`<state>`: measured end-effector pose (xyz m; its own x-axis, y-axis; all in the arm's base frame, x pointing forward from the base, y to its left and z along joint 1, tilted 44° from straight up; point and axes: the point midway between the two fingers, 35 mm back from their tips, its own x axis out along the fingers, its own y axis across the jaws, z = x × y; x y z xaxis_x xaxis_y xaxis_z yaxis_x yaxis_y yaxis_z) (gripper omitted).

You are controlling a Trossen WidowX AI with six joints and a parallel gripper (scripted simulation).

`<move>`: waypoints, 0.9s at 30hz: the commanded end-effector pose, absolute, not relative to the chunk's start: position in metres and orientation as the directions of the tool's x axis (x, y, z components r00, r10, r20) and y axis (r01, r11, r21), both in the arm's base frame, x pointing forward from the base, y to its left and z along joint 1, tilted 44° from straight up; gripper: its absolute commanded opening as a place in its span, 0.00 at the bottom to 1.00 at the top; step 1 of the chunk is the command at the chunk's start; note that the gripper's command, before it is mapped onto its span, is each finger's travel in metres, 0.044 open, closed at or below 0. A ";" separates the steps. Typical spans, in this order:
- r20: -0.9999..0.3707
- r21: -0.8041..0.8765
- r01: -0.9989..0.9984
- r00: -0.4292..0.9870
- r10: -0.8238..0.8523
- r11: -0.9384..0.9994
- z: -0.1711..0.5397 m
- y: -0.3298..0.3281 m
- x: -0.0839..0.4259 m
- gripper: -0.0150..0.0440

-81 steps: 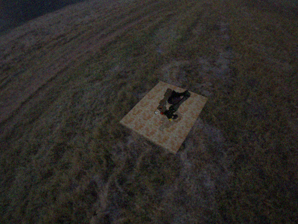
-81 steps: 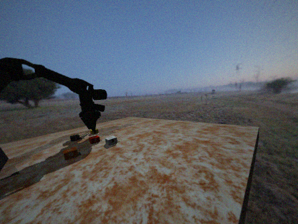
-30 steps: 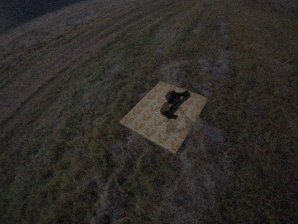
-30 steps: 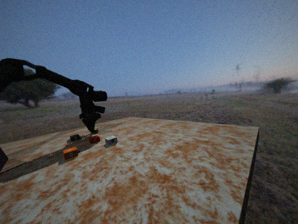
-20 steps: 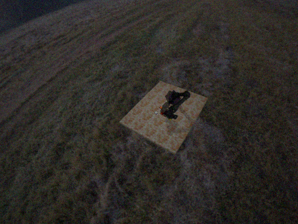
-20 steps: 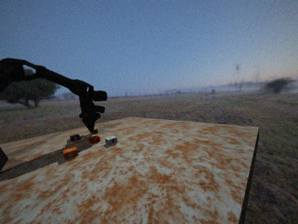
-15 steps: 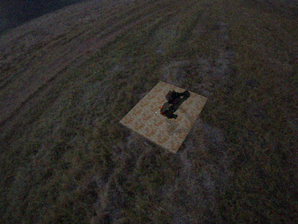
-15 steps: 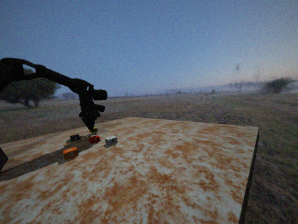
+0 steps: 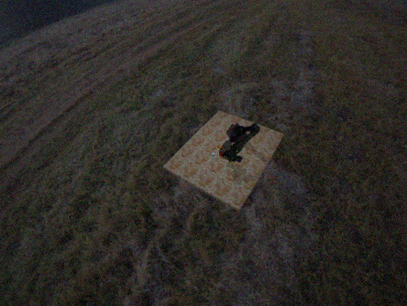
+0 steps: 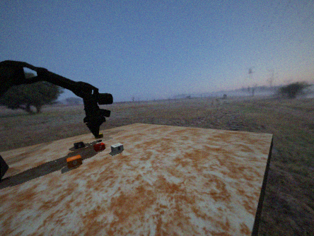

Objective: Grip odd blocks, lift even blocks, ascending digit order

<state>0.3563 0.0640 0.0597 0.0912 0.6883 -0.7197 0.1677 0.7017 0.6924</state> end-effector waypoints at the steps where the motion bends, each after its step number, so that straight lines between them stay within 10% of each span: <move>1: -0.717 0.696 0.161 0.095 0.691 0.700 0.060 0.066 0.357 0.46; 19: -0.717 0.696 0.160 0.095 0.691 0.700 0.051 0.075 0.358 0.46; 27: -0.717 0.696 0.160 0.095 0.691 0.700 0.051 0.075 0.358 0.81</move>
